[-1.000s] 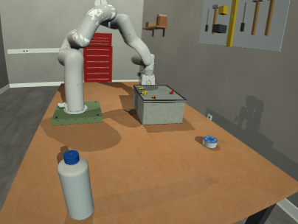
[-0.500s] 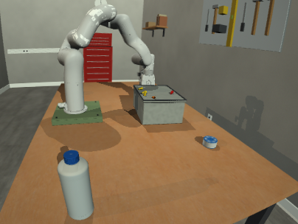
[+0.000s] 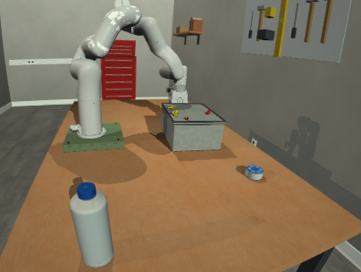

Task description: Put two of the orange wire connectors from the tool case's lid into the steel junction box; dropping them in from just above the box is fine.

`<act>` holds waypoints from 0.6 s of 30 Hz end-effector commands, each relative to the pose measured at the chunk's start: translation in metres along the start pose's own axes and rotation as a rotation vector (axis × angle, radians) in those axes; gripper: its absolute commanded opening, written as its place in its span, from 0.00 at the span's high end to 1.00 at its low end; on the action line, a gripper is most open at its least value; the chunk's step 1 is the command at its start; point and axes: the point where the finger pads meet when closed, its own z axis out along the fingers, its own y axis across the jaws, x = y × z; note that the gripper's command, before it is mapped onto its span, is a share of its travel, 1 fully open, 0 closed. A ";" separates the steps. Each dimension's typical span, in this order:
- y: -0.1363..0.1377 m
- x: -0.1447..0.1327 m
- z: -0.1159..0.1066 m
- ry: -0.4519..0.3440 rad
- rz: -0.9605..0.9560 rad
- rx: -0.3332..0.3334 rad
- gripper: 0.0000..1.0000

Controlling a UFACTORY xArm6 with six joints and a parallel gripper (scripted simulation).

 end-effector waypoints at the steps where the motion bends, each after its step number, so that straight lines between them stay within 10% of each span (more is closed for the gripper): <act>1: 0.002 0.001 -0.002 0.002 0.000 -0.004 0.73; 9: 0.002 0.001 -0.010 0.002 0.000 -0.004 0.73; 18: 0.001 0.000 -0.111 0.002 0.000 -0.004 0.73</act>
